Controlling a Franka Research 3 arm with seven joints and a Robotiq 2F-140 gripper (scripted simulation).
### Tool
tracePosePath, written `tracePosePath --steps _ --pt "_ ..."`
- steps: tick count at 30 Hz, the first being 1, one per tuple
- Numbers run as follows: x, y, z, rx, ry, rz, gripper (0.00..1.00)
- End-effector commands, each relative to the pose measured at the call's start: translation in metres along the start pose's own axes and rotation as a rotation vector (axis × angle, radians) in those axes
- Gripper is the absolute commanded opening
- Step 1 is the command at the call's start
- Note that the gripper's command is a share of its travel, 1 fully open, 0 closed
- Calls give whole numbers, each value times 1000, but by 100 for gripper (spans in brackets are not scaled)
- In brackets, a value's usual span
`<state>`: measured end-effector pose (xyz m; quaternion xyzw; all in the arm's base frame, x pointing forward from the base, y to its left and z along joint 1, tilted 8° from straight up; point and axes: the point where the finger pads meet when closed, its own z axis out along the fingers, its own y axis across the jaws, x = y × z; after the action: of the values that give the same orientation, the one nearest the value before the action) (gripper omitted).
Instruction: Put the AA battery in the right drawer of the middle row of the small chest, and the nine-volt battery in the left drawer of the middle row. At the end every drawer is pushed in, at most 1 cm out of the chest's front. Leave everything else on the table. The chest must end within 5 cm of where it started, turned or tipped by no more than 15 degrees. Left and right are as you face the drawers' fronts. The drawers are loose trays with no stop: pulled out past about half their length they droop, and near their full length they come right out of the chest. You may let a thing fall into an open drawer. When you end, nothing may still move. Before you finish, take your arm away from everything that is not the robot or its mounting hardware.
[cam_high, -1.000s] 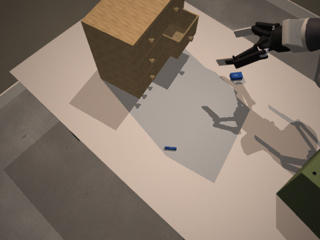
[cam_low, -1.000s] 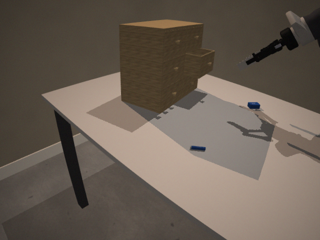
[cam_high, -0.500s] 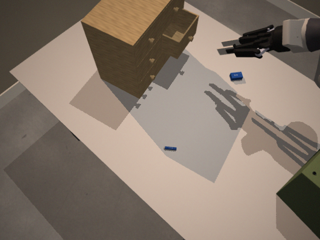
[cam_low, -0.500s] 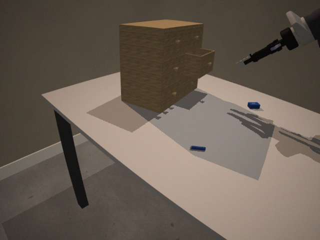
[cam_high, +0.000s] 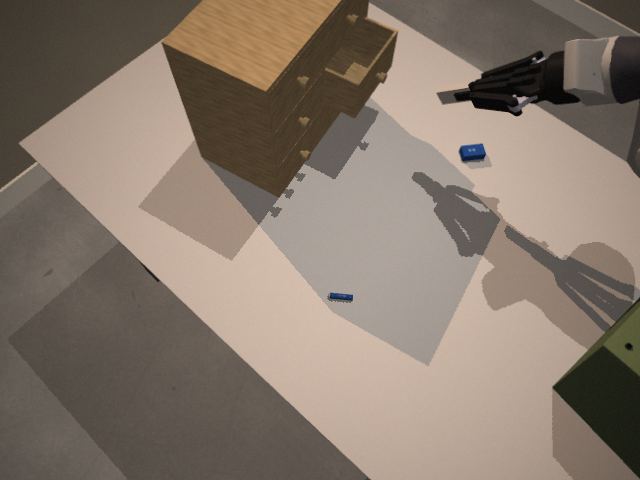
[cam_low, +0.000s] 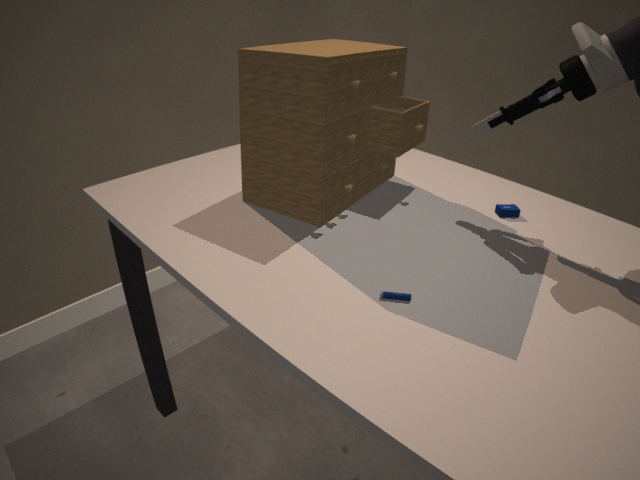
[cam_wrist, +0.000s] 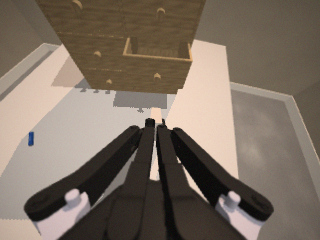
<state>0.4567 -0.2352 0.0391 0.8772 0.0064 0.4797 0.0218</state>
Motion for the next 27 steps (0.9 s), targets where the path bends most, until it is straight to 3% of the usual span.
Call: tracePosePath --steps 1,13,27 --pt "2 0 4 0 1 -4 0" --pt "16 0 37 0 1 -4 0" --pt "26 0 61 0 1 -4 0"
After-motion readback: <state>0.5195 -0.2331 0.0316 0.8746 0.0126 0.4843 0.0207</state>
